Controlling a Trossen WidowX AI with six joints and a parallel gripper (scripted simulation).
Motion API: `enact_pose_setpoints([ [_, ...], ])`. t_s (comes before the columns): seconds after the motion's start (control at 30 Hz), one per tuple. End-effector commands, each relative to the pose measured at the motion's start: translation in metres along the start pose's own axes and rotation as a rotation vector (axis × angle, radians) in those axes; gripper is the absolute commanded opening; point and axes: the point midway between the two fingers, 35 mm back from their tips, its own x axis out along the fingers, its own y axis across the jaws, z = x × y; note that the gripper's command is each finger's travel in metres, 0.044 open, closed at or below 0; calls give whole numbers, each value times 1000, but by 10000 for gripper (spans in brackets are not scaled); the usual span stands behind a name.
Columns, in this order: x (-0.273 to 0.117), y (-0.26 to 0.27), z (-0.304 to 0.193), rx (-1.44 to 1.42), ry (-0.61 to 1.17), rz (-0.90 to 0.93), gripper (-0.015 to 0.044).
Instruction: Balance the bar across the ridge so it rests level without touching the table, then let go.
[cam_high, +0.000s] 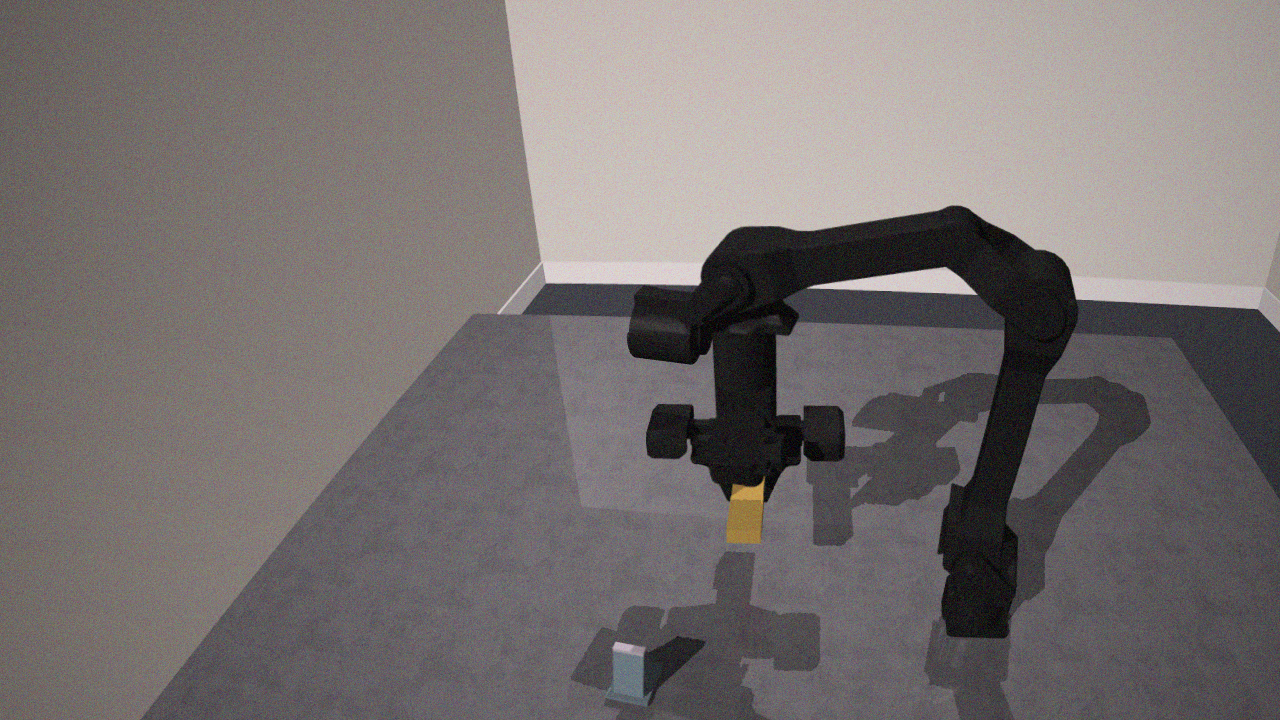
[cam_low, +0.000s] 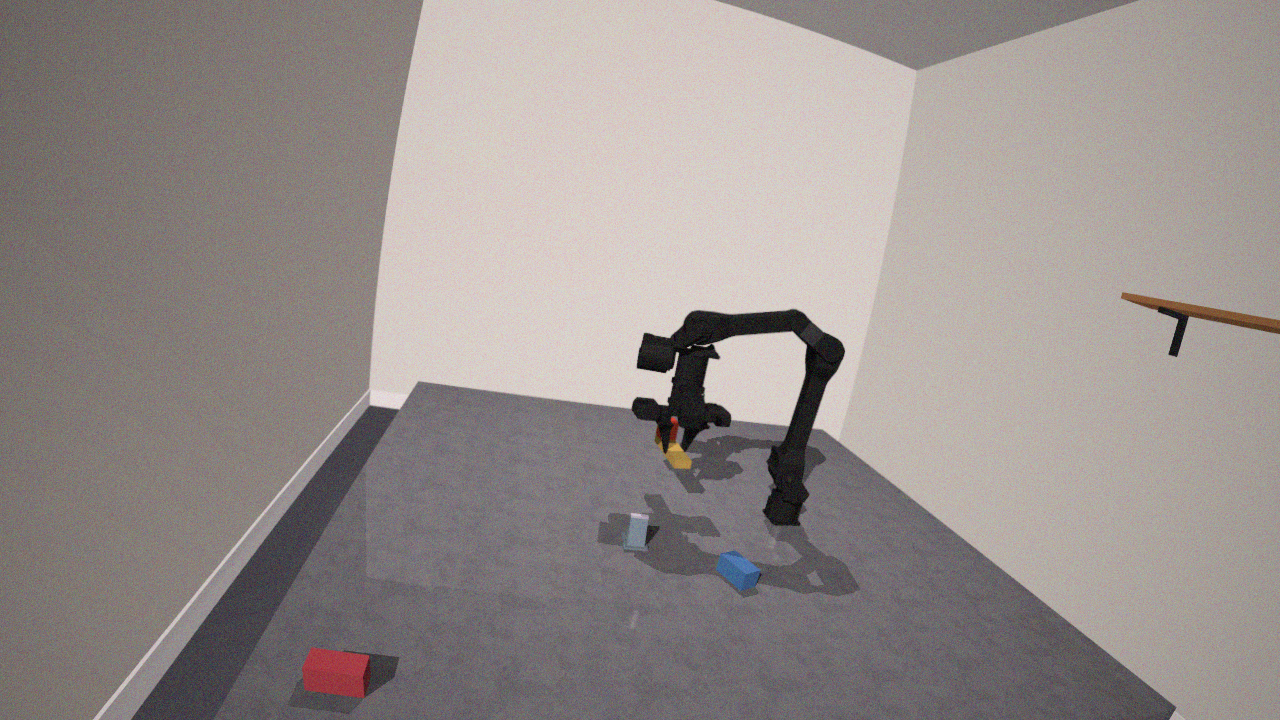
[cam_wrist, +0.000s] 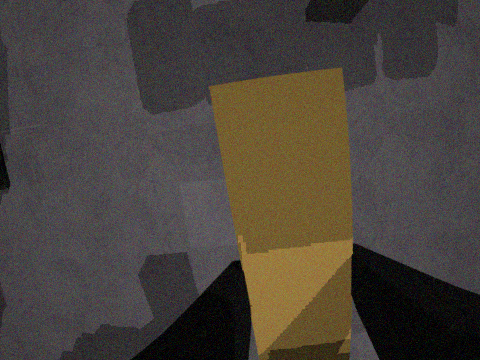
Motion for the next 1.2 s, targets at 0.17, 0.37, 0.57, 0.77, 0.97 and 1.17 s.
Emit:
enact_pose_setpoints([
  [0.17,-5,-20,18,19,-3,-3,0],
  [0.37,-7,-34,33,32,-4,-4,0],
  [0.57,-9,-47,49,45,-5,-5,0],
  [0.77,-10,-58,66,58,-7,-6,0],
  [0.97,-10,-69,85,71,-8,-6,0],
  [1.17,-10,-78,105,84,-10,-7,0],
])
